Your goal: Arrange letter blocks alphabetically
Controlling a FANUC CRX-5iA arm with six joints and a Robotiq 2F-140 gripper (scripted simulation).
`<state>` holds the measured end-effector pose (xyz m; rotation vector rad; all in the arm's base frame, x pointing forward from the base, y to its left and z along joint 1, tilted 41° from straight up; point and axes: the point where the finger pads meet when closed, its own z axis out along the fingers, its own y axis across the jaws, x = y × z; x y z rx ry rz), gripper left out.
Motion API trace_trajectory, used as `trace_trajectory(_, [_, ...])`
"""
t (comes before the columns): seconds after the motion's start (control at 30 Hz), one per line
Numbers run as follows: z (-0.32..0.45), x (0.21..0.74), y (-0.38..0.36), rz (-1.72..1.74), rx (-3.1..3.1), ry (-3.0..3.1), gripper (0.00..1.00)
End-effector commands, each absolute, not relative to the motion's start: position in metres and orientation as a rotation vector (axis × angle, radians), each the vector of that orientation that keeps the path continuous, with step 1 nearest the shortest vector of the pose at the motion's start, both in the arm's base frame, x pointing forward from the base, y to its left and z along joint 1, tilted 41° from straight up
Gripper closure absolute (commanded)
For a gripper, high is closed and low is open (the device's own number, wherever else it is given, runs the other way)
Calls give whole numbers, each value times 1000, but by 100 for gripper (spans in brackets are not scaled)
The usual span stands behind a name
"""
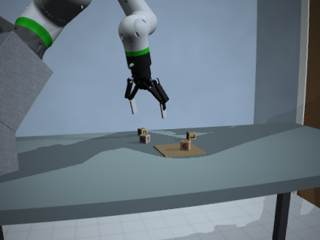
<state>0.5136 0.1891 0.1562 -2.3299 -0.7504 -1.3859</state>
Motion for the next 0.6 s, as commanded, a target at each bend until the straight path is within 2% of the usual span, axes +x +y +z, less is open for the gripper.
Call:
trace_trajectory(0.0, [130,487,184,-1410,-2362,-767,0])
trace_trajectory(0.57, [128,485,183,-1410,-2365,-770,0])
